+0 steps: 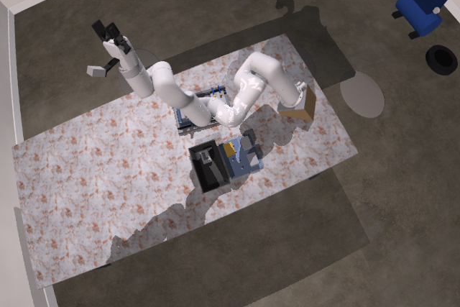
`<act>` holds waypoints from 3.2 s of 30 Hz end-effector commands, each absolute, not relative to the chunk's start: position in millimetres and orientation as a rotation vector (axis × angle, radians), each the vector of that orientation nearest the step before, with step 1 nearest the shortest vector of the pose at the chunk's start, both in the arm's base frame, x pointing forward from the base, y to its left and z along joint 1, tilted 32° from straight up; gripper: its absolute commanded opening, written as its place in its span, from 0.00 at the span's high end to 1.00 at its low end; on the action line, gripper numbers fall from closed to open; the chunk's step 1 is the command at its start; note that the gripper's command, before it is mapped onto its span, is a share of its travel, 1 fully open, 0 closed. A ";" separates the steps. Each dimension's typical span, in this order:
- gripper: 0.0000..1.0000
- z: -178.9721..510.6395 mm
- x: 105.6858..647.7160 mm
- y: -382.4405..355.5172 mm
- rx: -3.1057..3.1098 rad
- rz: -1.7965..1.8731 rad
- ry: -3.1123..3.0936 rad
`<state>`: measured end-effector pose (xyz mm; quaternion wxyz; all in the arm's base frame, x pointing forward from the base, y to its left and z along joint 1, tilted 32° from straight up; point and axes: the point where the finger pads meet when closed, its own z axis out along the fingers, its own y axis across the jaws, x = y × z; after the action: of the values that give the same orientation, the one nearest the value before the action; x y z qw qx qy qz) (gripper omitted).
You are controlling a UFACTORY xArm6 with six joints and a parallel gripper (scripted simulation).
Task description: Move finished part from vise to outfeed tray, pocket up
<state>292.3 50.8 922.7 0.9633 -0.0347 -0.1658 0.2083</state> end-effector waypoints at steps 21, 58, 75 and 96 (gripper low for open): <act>0.00 924.0 286.7 52.3 -0.069 0.424 -0.346; 0.00 927.5 13.0 23.6 0.315 0.538 -0.818; 0.00 902.5 -42.0 -46.7 0.565 0.561 -0.902; 0.00 829.3 -52.0 -193.0 1.088 0.572 -0.874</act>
<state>-61.4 -159.6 847.3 0.7529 0.4419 -0.4104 0.2635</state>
